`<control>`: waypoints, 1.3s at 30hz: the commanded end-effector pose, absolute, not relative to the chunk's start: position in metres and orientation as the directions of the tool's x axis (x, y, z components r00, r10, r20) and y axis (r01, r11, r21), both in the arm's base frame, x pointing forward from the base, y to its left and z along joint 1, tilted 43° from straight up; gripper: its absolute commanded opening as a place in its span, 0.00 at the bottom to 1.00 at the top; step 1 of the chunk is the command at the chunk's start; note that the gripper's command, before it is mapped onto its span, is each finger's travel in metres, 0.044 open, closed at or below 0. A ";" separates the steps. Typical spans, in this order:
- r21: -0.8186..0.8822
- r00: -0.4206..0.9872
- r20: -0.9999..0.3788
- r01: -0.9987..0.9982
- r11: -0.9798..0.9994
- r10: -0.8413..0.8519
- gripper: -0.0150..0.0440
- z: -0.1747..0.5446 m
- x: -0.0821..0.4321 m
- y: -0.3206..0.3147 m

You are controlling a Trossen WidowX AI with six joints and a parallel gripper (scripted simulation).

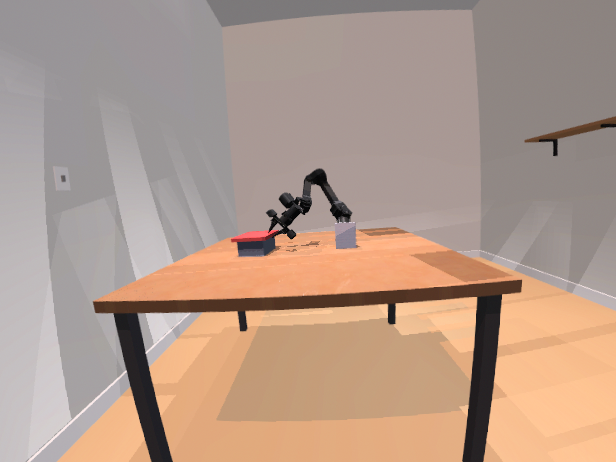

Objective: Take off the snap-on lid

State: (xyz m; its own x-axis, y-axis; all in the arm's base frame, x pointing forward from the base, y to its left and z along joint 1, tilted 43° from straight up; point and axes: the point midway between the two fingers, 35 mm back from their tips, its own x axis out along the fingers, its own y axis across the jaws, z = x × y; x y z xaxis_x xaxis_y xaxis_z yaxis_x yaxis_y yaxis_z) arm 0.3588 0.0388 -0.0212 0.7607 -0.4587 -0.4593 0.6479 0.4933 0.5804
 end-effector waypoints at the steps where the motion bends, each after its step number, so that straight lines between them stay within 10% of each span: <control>1: 0.585 0.763 -0.456 0.645 0.492 -0.458 0.25 -0.019 0.359 0.041; 39: 0.585 0.763 -0.456 0.645 0.492 -0.458 0.25 -0.014 0.358 0.046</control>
